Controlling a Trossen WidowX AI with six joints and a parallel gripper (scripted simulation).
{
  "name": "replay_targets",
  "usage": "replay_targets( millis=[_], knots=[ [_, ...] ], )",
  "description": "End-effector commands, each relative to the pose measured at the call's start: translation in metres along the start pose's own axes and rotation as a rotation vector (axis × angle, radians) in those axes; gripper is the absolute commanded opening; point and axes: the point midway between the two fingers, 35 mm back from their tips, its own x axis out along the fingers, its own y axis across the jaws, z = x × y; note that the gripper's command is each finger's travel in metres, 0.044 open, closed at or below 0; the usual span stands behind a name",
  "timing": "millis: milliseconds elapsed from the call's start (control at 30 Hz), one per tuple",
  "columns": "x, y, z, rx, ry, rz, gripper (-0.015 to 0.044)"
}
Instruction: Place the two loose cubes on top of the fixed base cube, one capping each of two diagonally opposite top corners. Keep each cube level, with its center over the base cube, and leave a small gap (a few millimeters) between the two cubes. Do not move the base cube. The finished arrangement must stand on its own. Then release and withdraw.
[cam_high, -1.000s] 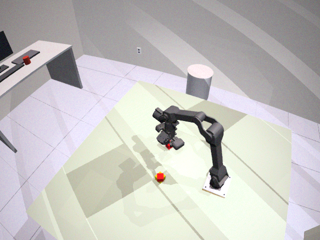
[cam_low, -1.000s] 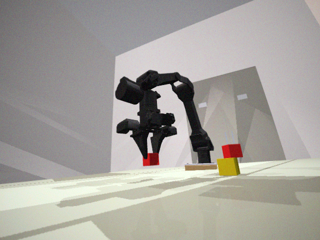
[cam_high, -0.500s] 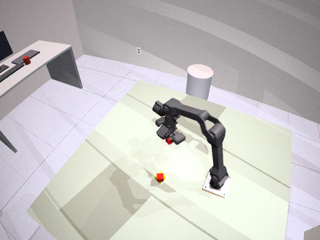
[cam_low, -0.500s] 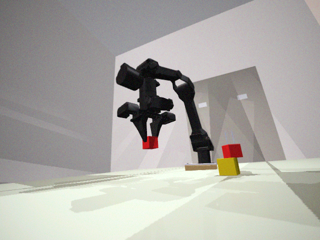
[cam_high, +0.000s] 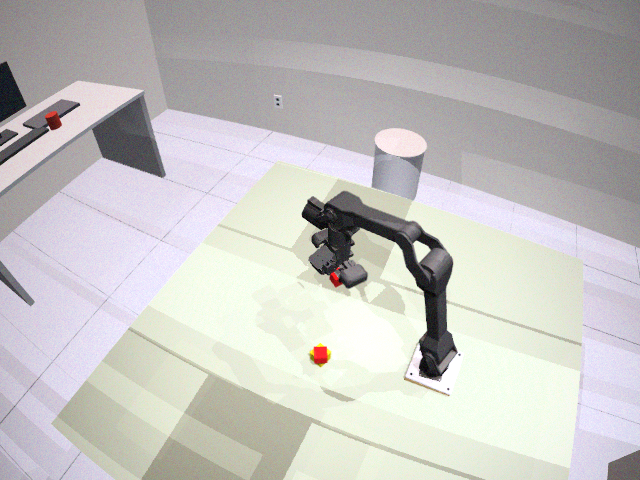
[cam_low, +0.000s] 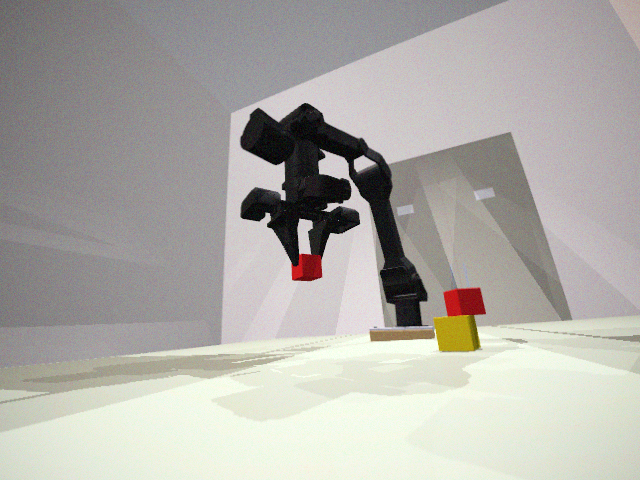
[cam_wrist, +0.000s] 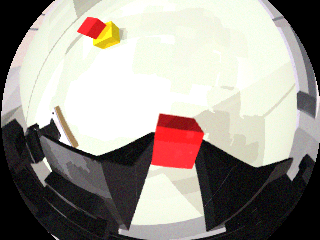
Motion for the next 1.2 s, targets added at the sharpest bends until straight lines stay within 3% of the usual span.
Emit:
replay_targets(
  millis=[0, 1167],
  knots=[
    [0.0, 0.006, 0.008, 0.1, 0.003, 0.003, 0.0105],
    [0.001, 0.058, 0.075, 1.078, 0.0, 0.006, 0.0105]
  ],
)
